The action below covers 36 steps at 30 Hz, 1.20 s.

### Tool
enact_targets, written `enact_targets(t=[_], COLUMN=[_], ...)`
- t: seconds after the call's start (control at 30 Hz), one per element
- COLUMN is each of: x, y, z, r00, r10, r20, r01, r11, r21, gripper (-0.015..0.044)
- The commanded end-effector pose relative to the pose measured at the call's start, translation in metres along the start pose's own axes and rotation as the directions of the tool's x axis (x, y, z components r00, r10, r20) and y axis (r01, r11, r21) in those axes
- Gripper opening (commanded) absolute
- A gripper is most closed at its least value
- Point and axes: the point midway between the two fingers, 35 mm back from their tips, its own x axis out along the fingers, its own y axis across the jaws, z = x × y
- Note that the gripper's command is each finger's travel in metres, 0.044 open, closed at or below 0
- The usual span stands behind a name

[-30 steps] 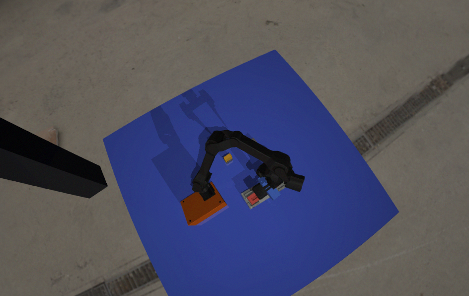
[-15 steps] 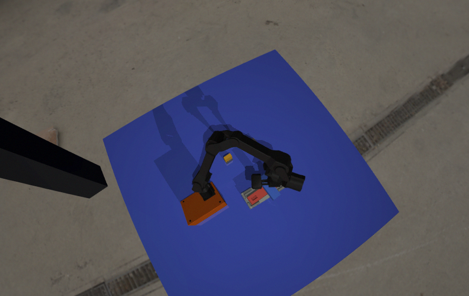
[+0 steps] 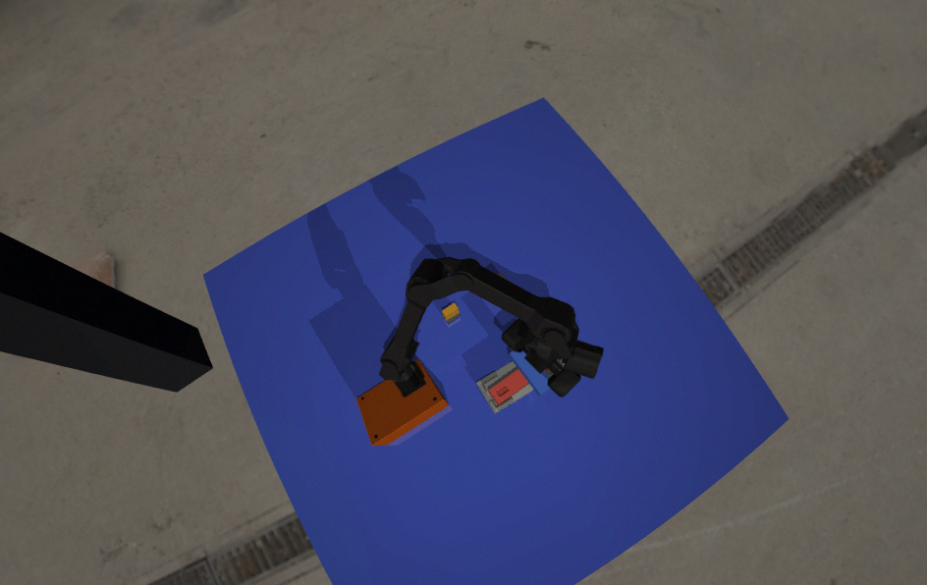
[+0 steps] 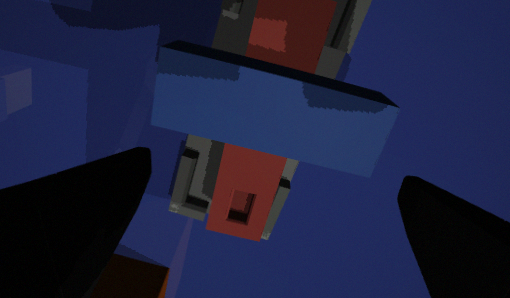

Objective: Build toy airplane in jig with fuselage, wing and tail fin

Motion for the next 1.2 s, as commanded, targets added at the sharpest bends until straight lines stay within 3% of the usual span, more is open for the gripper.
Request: enact_targets(t=[0.0, 0.27, 0.57, 0.87, 1.17], x=[0.001, -0.001, -0.016, -0.002, 0.007], y=[-0.002, 0.008, 0.14, 0.253, 0.26], z=[-0.001, 0.002, 0.007, -0.033, -0.037], r00=[1.0, 1.0, 1.0, 1.0, 1.0], r10=[-0.002, -0.003, -0.005, 0.013, 0.013], r20=[-0.004, -0.005, -0.006, -0.008, -0.008], r01=[0.003, 0.004, 0.006, -0.011, -0.012], r11=[0.987, 0.987, 0.986, 0.986, 0.986], r21=[0.162, 0.162, 0.165, 0.169, 0.169], gripper=[0.044, 0.044, 0.044, 0.044, 0.044])
